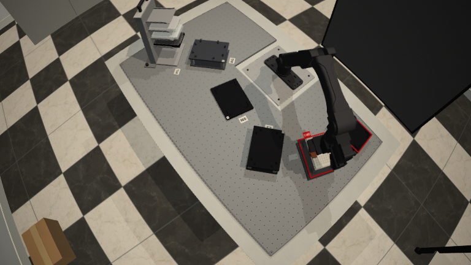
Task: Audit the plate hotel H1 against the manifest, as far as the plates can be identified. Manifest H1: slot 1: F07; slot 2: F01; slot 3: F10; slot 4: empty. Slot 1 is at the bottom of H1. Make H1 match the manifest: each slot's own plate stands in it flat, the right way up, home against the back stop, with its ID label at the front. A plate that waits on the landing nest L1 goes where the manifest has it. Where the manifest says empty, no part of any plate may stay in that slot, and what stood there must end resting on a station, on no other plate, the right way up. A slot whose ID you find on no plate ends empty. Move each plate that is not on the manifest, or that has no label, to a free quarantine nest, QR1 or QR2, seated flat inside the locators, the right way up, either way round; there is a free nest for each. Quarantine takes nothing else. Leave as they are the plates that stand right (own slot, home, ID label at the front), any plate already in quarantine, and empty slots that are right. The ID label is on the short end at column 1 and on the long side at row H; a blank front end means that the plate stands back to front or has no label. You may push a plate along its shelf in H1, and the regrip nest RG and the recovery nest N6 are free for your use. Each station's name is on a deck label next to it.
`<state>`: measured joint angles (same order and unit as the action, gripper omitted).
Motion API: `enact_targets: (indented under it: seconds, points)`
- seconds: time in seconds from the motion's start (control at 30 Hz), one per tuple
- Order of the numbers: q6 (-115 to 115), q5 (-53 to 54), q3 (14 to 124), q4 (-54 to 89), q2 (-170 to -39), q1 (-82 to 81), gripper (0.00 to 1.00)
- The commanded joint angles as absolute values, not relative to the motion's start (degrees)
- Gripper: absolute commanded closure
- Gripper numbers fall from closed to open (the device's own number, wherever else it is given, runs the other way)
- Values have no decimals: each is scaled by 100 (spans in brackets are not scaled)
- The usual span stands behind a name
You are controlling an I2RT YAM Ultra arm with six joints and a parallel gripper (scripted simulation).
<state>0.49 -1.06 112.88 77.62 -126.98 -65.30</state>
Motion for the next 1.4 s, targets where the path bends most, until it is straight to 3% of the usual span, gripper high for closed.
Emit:
enact_targets:
  seconds: [0.0, 1.37]
  points:
    - [88, -105, 11331, 7613, -12492, -6512, 14]
    - [98, -105, 10825, 7066, -12563, -6497, 14]
